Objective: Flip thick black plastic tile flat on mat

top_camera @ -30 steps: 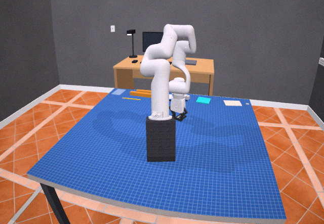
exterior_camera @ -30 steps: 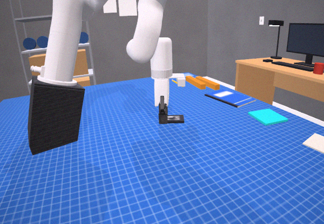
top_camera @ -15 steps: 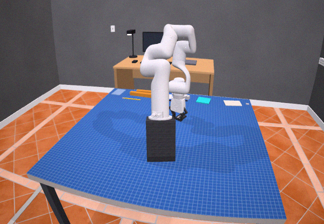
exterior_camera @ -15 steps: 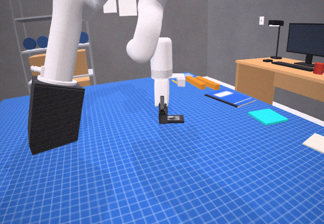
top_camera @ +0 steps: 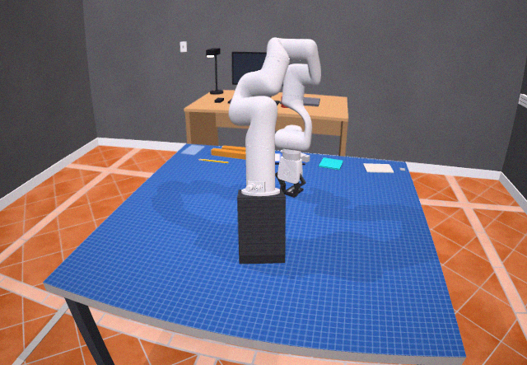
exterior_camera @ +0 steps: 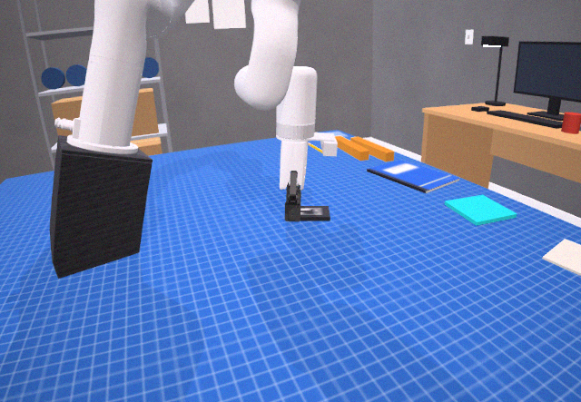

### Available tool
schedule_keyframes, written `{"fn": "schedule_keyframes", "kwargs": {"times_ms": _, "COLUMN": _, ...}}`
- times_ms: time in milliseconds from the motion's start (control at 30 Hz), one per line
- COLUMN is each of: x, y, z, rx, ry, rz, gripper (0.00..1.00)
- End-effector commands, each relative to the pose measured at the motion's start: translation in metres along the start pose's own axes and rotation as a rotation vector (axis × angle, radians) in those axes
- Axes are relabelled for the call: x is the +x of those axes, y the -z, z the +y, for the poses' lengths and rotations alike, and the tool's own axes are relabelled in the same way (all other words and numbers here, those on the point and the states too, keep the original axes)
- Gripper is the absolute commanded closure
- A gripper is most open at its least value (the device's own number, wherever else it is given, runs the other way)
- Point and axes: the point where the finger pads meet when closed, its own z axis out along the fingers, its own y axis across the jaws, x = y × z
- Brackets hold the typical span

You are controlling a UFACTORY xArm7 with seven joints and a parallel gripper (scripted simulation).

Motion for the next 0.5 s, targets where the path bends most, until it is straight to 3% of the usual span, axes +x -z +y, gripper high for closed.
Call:
{"fn": "schedule_keyframes", "kwargs": {"times_ms": 0, "x": 0.0010, "y": 0.0015, "z": -0.0005, "rx": 0.007, "ry": -0.001, "rz": -0.060, "gripper": 0.36}}
{"fn": "schedule_keyframes", "kwargs": {"times_ms": 467, "x": 0.0034, "y": 0.0091, "z": 0.0002, "rx": 0.005, "ry": 0.000, "rz": -0.110, "gripper": 0.36}}
